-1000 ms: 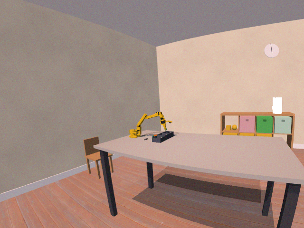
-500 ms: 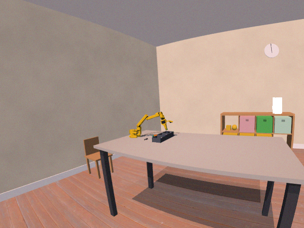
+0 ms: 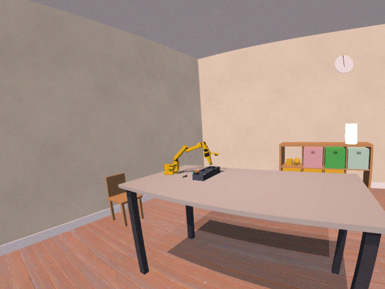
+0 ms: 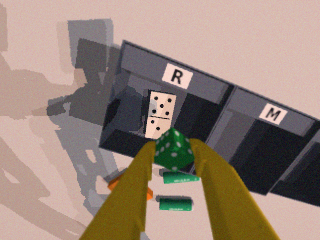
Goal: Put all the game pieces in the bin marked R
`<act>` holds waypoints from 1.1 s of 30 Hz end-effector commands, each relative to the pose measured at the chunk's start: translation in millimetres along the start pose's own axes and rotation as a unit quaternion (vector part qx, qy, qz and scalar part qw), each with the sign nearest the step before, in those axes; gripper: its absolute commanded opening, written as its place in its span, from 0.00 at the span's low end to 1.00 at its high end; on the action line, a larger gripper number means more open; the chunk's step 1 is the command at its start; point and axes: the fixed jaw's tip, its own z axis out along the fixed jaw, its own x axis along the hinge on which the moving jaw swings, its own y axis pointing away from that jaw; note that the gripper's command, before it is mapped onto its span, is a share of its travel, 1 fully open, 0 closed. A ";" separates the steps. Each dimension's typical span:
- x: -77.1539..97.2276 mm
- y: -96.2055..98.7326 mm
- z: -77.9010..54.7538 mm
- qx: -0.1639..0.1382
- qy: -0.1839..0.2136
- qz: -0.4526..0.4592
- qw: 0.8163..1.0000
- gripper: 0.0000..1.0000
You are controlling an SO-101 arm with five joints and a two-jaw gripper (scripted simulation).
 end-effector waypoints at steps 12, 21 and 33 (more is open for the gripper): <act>-17.0 9.0 -18.7 -0.006 -0.059 -0.003 0.998 0.00; -17.0 9.0 -18.7 -0.006 -0.059 -0.003 0.998 0.00; -16.7 9.0 -17.6 -0.006 -0.058 -0.003 0.998 0.00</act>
